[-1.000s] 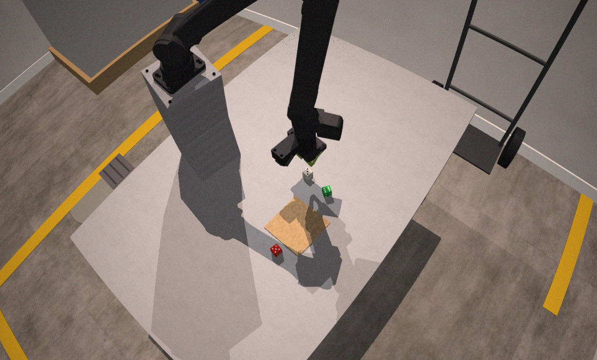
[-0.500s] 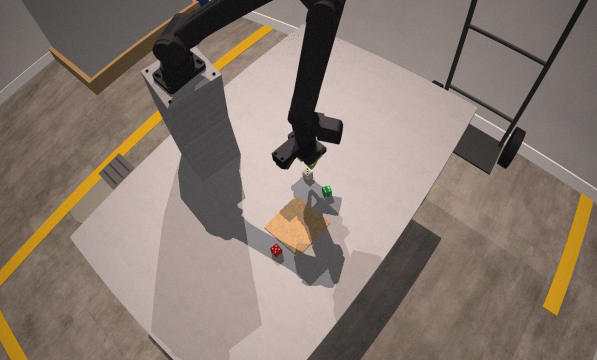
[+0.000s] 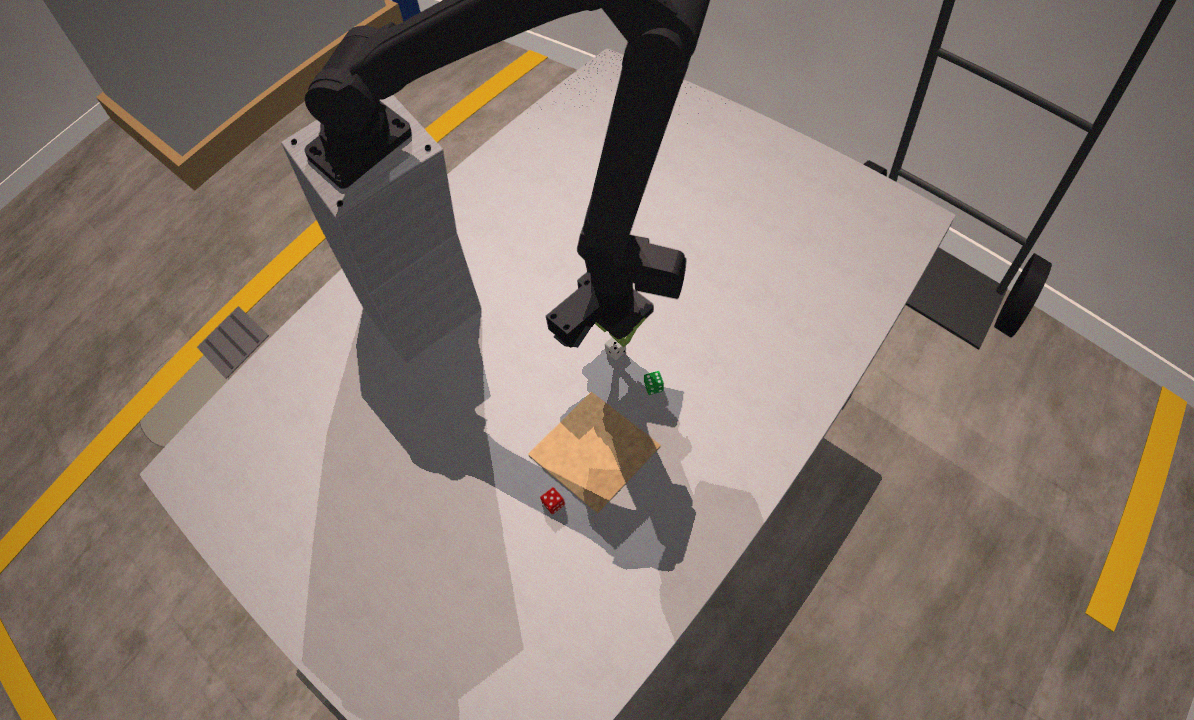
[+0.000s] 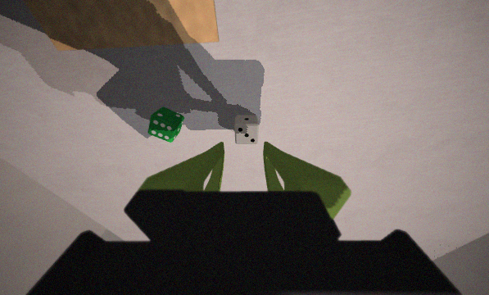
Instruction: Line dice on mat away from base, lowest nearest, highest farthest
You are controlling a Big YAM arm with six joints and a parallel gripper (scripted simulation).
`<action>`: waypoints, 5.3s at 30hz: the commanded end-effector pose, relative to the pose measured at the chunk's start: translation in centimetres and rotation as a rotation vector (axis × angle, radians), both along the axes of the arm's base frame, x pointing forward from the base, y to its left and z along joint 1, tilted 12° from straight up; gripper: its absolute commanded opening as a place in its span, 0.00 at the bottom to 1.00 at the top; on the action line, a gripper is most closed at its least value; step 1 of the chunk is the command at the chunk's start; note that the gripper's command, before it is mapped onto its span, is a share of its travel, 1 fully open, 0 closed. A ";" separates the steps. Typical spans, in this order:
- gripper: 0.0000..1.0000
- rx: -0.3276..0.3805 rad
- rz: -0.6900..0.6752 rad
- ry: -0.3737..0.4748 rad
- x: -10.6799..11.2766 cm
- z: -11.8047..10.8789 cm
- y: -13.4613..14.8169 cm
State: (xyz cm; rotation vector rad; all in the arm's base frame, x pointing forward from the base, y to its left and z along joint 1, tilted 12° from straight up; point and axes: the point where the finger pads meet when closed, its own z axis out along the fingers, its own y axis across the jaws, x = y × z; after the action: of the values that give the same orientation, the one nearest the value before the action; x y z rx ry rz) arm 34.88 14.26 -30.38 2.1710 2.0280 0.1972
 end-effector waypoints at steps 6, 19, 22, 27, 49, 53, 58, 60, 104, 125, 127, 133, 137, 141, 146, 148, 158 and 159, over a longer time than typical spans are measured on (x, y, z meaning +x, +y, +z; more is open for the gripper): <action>0.39 -0.001 0.001 0.002 0.0 -1.1 -0.4; 0.39 -0.007 0.001 0.015 -0.5 -1.6 -0.7; 0.39 -0.007 0.001 0.015 -0.5 -1.6 -0.7; 0.39 -0.007 0.001 0.015 -0.5 -1.6 -0.7; 0.39 -0.007 0.001 0.015 -0.5 -1.6 -0.7; 0.39 -0.007 0.001 0.015 -0.5 -1.6 -0.7; 0.39 -0.006 0.001 0.015 -0.5 -1.6 -0.7; 0.39 -0.006 0.000 0.014 -0.6 -1.6 -0.7; 0.39 -0.009 0.001 0.020 -1.0 -1.6 -0.9; 0.39 -0.008 0.000 0.019 -1.0 -1.6 -0.9; 0.39 -0.008 0.000 0.019 -1.0 -1.6 -0.9; 0.39 -0.008 0.000 0.019 -1.0 -1.6 -0.9; 0.39 -0.008 0.000 0.019 -1.0 -1.6 -0.9; 0.39 -0.008 0.000 0.019 -1.0 -1.6 -0.9; 0.39 -0.008 0.000 0.019 -1.0 -1.6 -0.9; 0.39 -0.008 0.000 0.019 -1.0 -1.6 -0.9; 0.39 -0.008 0.000 0.019 -1.0 -1.6 -0.9; 0.39 -0.008 0.000 0.018 -1.0 -1.6 -0.9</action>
State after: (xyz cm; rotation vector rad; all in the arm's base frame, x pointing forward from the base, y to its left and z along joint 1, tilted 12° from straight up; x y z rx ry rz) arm 34.76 14.09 -31.49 2.1714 2.0285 0.1946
